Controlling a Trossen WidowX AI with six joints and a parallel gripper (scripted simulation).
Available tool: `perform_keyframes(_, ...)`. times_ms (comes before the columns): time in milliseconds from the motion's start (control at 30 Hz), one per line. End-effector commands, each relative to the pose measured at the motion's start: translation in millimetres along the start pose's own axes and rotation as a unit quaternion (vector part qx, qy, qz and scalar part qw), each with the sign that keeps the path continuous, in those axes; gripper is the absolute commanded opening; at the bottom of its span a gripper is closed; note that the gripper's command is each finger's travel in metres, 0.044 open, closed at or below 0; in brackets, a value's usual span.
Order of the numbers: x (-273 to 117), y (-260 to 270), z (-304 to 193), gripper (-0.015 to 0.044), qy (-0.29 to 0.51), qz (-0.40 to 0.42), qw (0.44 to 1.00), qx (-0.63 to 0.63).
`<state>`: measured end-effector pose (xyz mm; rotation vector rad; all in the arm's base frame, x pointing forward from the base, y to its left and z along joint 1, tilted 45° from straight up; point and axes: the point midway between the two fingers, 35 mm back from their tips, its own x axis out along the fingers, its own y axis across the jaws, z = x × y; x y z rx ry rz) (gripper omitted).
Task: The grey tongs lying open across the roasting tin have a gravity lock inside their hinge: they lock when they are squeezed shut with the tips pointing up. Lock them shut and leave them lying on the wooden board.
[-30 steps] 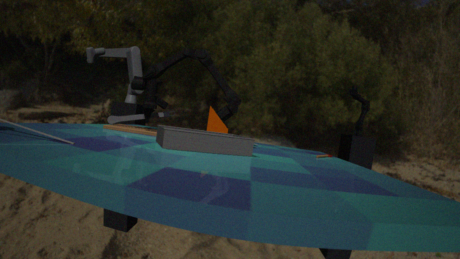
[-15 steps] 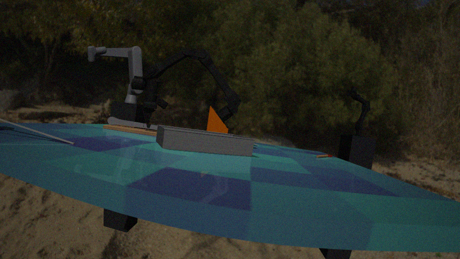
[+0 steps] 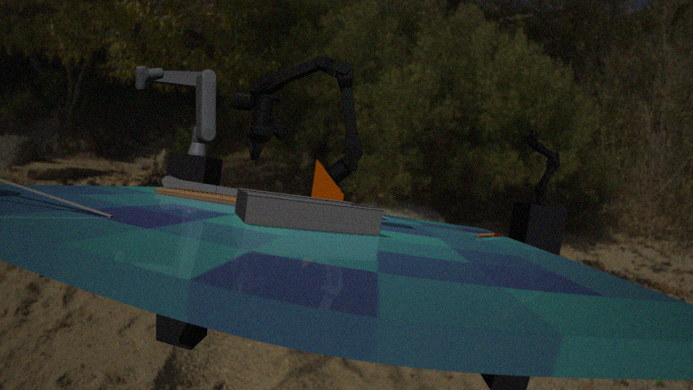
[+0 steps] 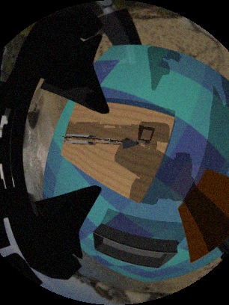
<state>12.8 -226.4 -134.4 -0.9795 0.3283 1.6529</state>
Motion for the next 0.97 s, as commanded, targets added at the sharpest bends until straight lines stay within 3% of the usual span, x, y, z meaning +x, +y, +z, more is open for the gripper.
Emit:
perform_keyframes(0,-14.9,-10.8,41.9,0.044,-0.009,-0.002,1.0,0.001)
perform_keyframes(267,-19.6,-12.8,48.9,0.044,-0.009,-0.003,1.0,0.002)
perform_keyframes(500,-67.4,-13.4,47.1,0.044,-0.004,-0.002,1.0,0.003)
perform_keyframes(933,-69.0,-13.5,47.2,0.044,-0.004,-0.002,1.0,0.004)
